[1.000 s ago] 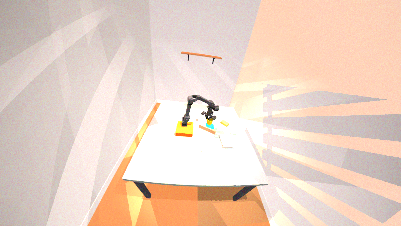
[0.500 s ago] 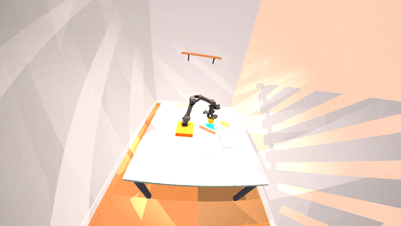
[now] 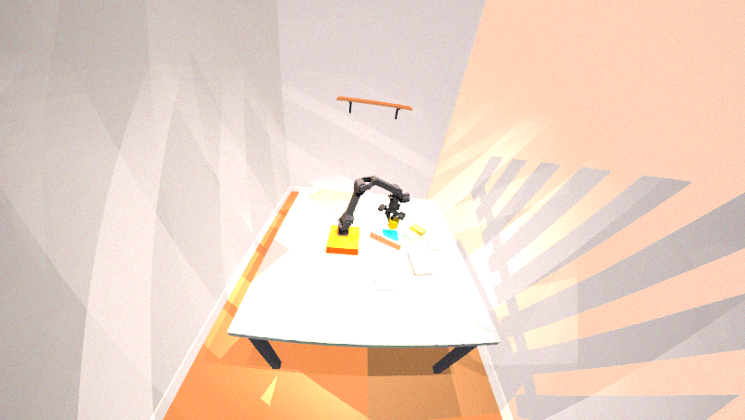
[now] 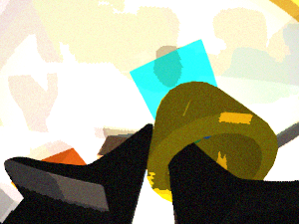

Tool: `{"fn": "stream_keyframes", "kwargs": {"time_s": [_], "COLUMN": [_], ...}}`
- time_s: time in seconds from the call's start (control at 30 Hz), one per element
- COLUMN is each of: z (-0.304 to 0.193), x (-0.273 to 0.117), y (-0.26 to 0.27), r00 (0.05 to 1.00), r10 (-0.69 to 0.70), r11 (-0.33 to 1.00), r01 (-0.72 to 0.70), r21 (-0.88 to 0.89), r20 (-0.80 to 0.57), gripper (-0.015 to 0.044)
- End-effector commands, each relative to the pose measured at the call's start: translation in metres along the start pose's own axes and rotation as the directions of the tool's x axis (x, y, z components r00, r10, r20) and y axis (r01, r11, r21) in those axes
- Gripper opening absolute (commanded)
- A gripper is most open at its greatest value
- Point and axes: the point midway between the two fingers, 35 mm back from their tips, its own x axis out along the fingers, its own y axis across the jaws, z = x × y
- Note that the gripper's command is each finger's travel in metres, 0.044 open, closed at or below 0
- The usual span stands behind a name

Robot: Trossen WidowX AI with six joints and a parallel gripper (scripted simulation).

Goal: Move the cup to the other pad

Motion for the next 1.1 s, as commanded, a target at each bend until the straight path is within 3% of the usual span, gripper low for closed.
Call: {"fn": "stream_keyframes", "kwargs": {"time_s": [0.0, 1.07], "z": [0.0, 0.001], "x": [0.01, 0.064], "y": [0.001, 0.001], "r00": [1.0, 1.0], "r10": [0.011, 0.011], "r11": [1.0, 1.0], "r01": [-0.011, -0.011], "r21": [0.003, 0.003], "r20": [-0.009, -0.009], "gripper": [0.0, 0.0]}}
